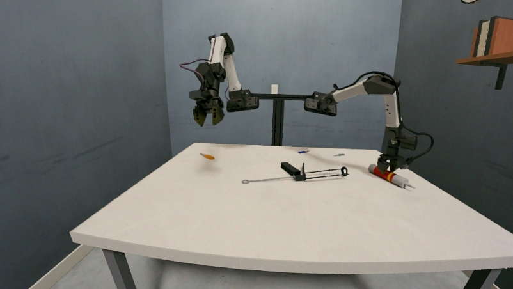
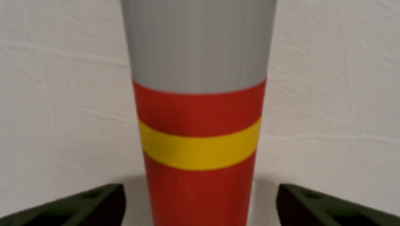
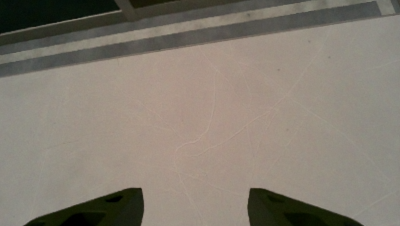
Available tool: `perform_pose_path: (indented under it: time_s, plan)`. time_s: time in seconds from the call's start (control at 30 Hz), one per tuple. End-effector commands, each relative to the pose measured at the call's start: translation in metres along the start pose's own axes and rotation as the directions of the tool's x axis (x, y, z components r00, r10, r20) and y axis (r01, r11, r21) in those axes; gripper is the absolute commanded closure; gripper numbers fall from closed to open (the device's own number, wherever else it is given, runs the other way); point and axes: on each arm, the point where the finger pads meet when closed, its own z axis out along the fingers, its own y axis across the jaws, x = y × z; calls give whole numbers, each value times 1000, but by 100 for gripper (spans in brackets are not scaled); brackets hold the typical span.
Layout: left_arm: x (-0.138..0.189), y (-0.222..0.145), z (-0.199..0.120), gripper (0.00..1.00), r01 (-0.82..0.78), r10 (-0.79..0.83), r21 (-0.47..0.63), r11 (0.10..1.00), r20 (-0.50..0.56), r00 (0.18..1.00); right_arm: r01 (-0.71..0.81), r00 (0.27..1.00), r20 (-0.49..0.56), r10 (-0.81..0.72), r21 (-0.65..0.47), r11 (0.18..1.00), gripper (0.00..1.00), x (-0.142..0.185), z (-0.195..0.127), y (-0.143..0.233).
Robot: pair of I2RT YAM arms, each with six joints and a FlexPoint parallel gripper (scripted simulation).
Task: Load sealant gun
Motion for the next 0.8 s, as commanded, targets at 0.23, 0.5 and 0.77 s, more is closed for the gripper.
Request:
perform_pose_path:
  time_s: [0.23, 0.5, 0.77]
  plan:
    - [-7, -1, 11, 27, -9, 10, -7, 1000, 13, 1000, -3, 998, 57, 4, -11, 1000, 48, -22, -11, 3]
    - [-8, -2, 11, 27, -11, 11, -8, 1000, 15, 1000, -3, 998, 57, 4, -11, 1000, 48, -22, -11, 3]
    - [-4, -1, 13, 27, -4, 4, -8, 1000, 8, 1000, -3, 998, 57, 4, -11, 1000, 48, -22, -11, 3]
